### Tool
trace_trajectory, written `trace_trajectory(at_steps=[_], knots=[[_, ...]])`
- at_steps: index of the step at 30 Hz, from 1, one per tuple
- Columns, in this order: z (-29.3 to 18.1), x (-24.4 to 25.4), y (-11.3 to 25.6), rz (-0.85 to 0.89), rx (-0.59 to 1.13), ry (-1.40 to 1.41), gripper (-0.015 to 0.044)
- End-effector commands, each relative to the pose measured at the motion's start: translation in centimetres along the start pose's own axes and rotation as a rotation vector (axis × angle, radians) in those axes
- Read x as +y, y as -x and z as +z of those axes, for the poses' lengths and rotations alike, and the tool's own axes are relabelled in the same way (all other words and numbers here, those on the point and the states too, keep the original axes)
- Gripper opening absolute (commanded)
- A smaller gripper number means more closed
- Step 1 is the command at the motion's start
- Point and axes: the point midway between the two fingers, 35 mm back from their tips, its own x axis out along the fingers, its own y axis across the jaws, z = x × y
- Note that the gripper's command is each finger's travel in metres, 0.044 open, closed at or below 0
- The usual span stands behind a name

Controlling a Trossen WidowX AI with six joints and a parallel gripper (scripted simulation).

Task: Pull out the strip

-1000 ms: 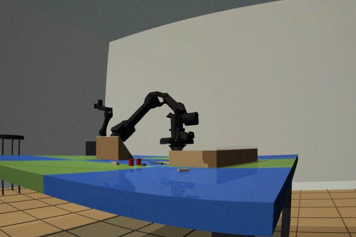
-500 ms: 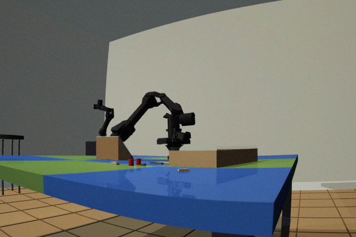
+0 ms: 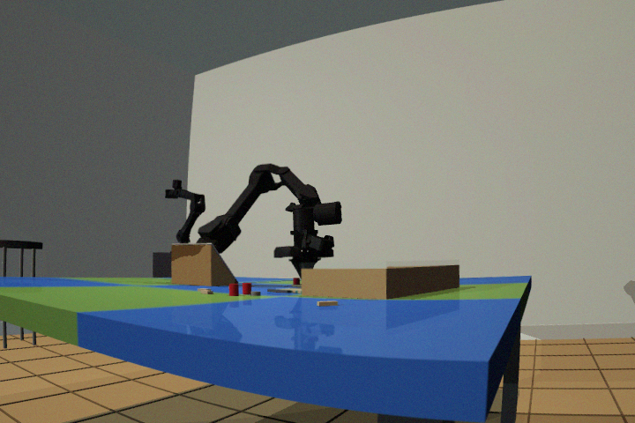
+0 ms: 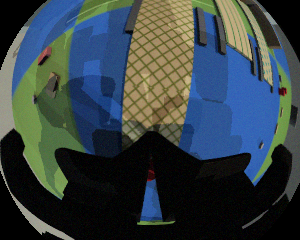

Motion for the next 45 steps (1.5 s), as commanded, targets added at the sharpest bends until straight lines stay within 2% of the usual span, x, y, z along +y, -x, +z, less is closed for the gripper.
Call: trace_trajectory(at_steps=[1, 18, 45], knots=[[-1.6, -0.2, -0.7, -0.006, 0.034, -0.011, 0.0000], [-3.8, -0.2, -0.6, -0.006, 0.035, -0.012, 0.0000], [-3.8, -0.2, -0.6, -0.006, 0.035, -0.012, 0.0000]])
